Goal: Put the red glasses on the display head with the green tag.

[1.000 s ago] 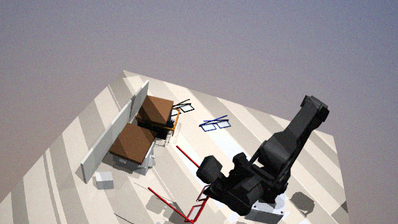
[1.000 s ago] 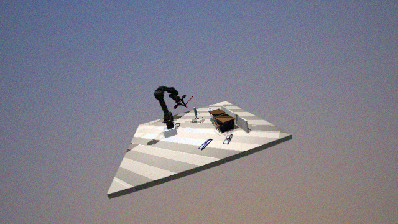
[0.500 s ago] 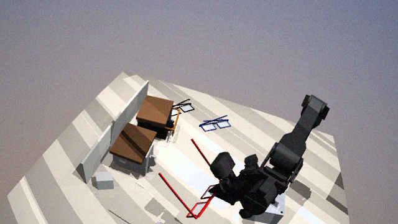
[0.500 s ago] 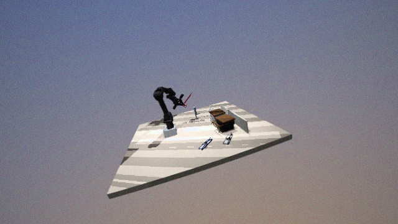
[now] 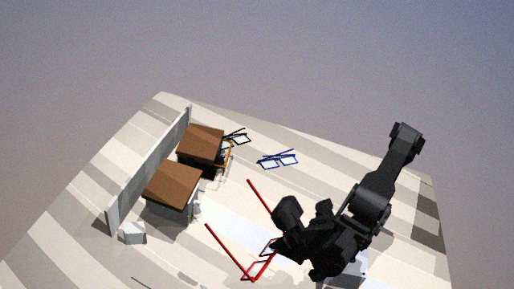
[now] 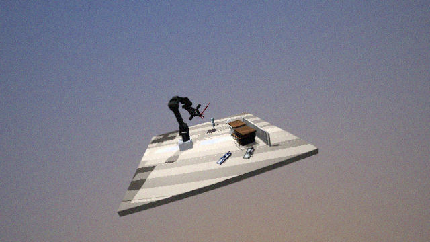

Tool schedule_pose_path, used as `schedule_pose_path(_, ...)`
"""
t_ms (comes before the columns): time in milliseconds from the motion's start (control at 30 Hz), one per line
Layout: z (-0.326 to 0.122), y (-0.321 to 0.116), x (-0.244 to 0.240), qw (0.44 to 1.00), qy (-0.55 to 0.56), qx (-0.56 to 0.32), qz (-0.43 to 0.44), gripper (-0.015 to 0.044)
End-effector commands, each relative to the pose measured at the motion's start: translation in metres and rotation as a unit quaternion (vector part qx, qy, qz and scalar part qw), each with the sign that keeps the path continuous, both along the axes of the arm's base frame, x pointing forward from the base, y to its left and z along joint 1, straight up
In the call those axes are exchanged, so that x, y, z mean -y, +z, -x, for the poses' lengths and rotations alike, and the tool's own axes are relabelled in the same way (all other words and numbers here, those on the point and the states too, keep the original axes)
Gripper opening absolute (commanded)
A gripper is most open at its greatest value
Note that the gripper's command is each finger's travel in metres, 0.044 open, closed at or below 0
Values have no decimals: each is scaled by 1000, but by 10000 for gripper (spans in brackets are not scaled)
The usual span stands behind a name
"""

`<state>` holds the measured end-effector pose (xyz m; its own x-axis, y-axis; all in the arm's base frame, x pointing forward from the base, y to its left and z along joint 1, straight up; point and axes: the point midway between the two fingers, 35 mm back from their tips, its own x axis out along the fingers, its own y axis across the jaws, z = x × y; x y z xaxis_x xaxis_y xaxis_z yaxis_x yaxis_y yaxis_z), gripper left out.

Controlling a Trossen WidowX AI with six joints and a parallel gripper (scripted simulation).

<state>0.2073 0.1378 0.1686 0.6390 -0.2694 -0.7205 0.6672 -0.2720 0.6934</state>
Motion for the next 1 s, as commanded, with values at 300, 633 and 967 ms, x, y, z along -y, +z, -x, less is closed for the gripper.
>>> schedule_pose_path(300, -17, -13, 27, 997, -4, -73, 38, 0)
schedule_pose_path(633, -30, -24, 56, 988, -3, -142, 58, 0)
schedule_pose_path(967, -39, -35, 85, 976, 4, -208, 61, 0)
